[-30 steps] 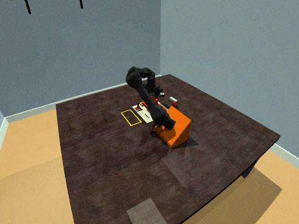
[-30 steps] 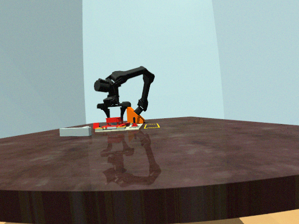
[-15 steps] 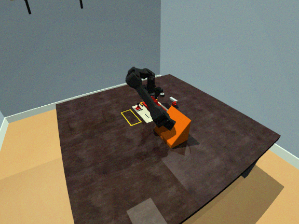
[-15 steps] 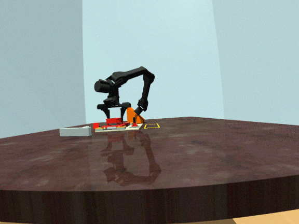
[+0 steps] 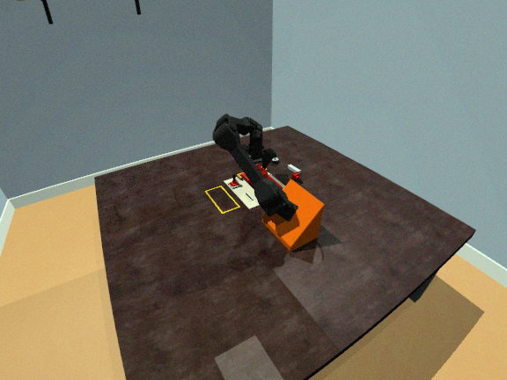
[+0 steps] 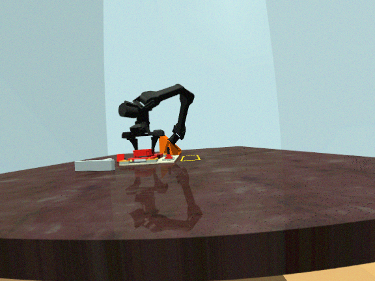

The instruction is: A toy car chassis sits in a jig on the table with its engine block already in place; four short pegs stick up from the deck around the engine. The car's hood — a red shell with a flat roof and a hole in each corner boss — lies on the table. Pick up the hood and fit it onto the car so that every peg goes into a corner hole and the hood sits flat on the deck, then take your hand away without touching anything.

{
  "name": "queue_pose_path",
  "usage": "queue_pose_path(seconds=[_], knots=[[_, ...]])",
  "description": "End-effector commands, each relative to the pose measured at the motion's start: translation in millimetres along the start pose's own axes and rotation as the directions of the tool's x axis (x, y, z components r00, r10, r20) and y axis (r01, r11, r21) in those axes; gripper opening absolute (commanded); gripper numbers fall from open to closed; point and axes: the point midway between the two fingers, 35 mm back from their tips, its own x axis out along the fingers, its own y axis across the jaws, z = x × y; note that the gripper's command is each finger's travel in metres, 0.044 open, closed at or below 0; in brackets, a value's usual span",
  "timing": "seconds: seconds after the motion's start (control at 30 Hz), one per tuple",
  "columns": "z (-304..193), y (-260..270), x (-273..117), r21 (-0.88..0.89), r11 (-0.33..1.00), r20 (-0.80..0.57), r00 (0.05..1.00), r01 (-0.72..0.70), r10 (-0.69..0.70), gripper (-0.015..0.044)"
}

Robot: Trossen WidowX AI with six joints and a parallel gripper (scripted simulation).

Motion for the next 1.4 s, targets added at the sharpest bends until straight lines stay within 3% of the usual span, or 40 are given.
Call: queue_pose_path(seconds=[0.0, 0.37, 0.93, 1.07, 1.37], knots=[[0, 0, 2, 0.004, 1.000, 0.001, 1.000, -0.003, 0.003, 0.0000], [0, 0, 3, 0.000, 1.000, 0.000, 1.000, 0.000, 0.000, 0.0000], [0, 0, 3, 0.000, 1.000, 0.000, 1.000, 0.000, 0.000, 0.0440], [1, -1, -6, 0.000, 1.000, -0.001, 1.000, 0.000, 0.000, 0.0440], [0, -1, -68, 0.001, 1.000, -0.005, 1.000, -0.001, 0.001, 0.0440]])
